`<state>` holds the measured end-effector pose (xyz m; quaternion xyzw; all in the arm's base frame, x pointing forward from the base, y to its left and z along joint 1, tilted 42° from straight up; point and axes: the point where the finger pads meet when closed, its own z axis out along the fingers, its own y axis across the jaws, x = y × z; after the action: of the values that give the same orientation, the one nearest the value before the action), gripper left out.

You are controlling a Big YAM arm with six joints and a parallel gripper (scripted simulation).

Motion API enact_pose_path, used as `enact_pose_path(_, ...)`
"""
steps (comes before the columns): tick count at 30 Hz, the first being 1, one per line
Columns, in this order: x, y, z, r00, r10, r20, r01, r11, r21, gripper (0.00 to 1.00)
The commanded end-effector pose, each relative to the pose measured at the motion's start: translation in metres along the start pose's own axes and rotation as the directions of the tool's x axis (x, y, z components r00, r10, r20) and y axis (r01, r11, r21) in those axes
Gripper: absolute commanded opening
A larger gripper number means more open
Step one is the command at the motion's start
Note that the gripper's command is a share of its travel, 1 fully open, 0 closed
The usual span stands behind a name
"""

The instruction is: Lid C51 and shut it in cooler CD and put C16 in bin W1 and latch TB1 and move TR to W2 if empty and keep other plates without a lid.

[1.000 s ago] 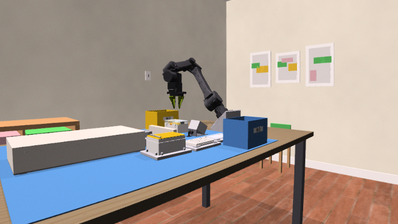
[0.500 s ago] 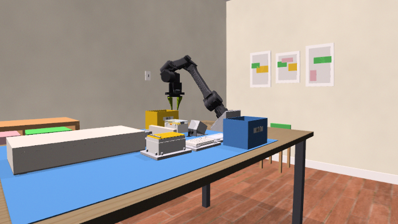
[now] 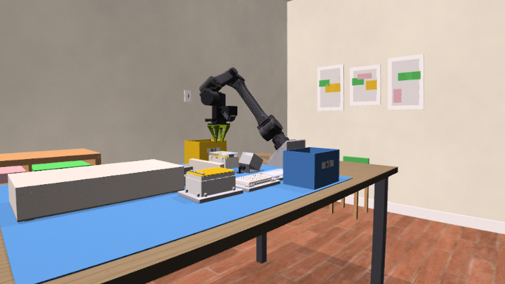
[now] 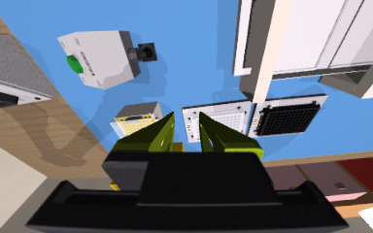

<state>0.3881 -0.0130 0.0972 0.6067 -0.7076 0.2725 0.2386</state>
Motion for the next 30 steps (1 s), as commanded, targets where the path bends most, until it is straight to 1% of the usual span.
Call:
enact_pose_path(1,-0.017,-0.029,-0.014,0.993,-0.113,0.021,0.112,0.993,0.049,0.3)
enact_pose_path(3,-0.019,-0.035,-0.01,0.994,-0.104,0.02,0.103,0.994,0.041,0.3)
enact_pose_path(7,-0.035,-0.046,-0.013,0.993,-0.116,0.021,0.115,0.992,0.052,0.3)
enact_pose_path(10,-0.038,-0.049,-0.012,0.993,-0.115,0.021,0.114,0.992,0.051,0.3)
enact_pose_path(11,-0.03,-0.054,-0.002,0.996,-0.091,0.02,0.09,0.996,0.029,0.3)
enact_pose_path(12,-0.032,-0.056,-0.002,0.996,-0.091,0.019,0.09,0.995,0.029,0.3)
enact_pose_path(16,-0.054,-0.066,-0.01,0.995,-0.1,0.022,0.099,0.994,0.05,0.3)
enact_pose_path(20,-0.061,-0.078,-0.005,0.996,-0.084,0.022,0.083,0.996,0.042,0.3)
enact_pose_path(24,-0.077,-0.087,-0.008,0.995,-0.101,0.02,0.1,0.994,0.046,0.3)
enact_pose_path(27,-0.079,-0.089,-0.007,0.995,-0.102,0.019,0.101,0.994,0.042,0.3)
enact_pose_path(28,-0.069,-0.094,0.004,0.997,-0.079,0.016,0.079,0.997,0.018,0.3)
enact_pose_path(30,-0.073,-0.098,0.005,0.996,-0.084,0.013,0.083,0.996,0.014,0.3)
